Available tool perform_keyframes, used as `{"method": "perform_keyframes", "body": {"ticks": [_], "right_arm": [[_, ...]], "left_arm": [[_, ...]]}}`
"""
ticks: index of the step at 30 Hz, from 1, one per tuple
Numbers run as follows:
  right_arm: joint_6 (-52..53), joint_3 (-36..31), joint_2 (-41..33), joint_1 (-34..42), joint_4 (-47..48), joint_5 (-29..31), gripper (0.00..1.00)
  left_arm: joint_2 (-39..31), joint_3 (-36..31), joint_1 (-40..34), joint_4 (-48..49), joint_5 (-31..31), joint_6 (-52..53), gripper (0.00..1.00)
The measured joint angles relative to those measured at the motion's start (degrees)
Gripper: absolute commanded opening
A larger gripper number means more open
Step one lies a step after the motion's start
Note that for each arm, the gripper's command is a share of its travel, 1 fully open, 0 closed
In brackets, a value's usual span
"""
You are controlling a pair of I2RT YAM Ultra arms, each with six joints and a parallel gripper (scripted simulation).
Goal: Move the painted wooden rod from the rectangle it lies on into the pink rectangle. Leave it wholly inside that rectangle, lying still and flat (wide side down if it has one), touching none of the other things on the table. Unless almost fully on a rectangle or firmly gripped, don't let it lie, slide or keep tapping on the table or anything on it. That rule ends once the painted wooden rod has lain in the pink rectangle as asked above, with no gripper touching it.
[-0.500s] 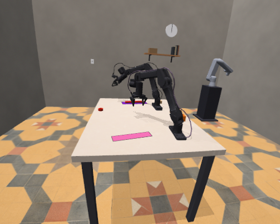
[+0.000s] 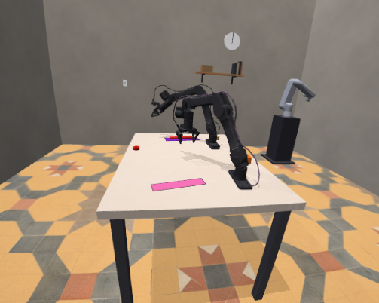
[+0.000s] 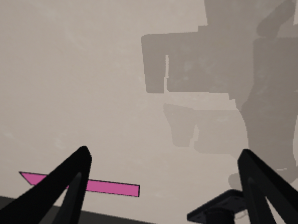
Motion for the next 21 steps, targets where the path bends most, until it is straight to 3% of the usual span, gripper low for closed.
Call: {"method": "perform_keyframes", "body": {"ticks": [9,17,21], "right_arm": [[0.8,-1.1,-0.1,0.0,0.0,0.5,1.00],[4.4,-13.0,-7.3,-0.2,-2.8,2.4,1.00],[5.8,-15.4,-10.6,-0.5,-3.8,3.0,1.00]], "left_arm": [[-0.1,-0.3,0.0,3.3,0.3,-0.8,1.00],[-5.0,-8.2,-4.7,18.8,2.0,-4.5,1.00],[-7.5,-10.3,-6.5,25.4,2.5,-6.1,1.00]]}}
